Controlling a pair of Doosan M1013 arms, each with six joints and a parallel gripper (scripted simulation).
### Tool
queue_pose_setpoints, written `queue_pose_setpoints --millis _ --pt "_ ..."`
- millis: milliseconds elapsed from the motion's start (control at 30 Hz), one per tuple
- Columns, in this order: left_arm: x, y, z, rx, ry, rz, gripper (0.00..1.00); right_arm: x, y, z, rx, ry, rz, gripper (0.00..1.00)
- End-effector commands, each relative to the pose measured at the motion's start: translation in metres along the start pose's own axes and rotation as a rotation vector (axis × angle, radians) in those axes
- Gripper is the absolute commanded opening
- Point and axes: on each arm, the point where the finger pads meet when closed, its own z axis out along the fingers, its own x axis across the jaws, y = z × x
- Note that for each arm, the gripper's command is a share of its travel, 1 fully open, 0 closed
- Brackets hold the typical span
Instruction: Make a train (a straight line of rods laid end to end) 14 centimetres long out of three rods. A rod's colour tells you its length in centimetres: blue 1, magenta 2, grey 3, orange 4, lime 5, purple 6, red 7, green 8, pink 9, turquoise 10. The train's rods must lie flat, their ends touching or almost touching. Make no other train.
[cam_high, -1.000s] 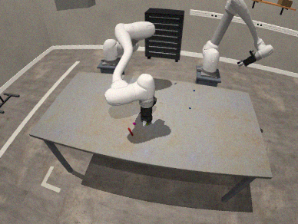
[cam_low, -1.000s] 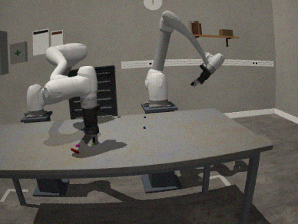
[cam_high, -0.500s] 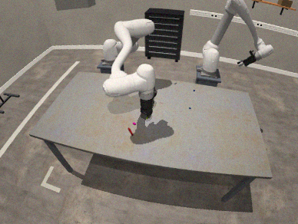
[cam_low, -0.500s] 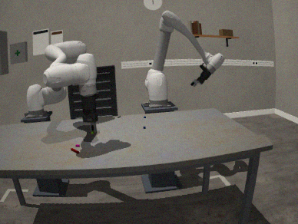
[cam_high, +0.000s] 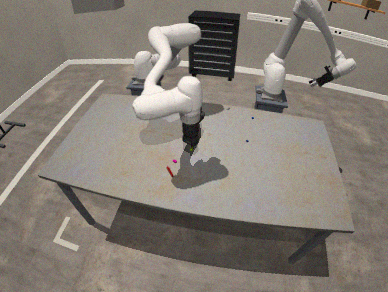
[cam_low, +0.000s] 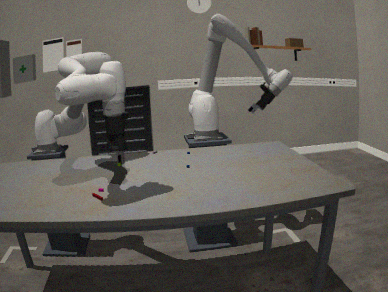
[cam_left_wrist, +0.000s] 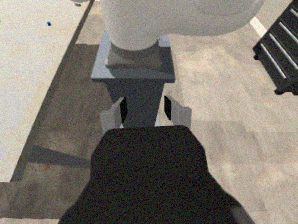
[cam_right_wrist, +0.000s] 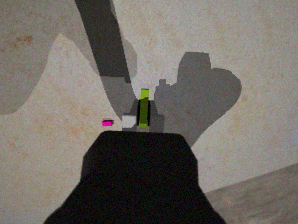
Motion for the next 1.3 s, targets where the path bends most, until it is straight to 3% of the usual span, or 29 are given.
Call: queue_pose_setpoints --millis 0,200,1267 --pt "0.0 0.0 0.0 -0.001 0.0 0.0 1.0 0.0 0.0 -0.002 -0.001 0.002 0.0 0.24" --pt "0.0 0.0 0.0 -0.001 0.0 0.0 1.0 -0.001 0.002 -0.002 -0.001 0.002 0.047 0.24" --pt "0.0 0.0 0.0 -0.001 0.0 0.0 1.0 -0.031 0.052 -0.002 0.0 0.002 1.241 0.24"
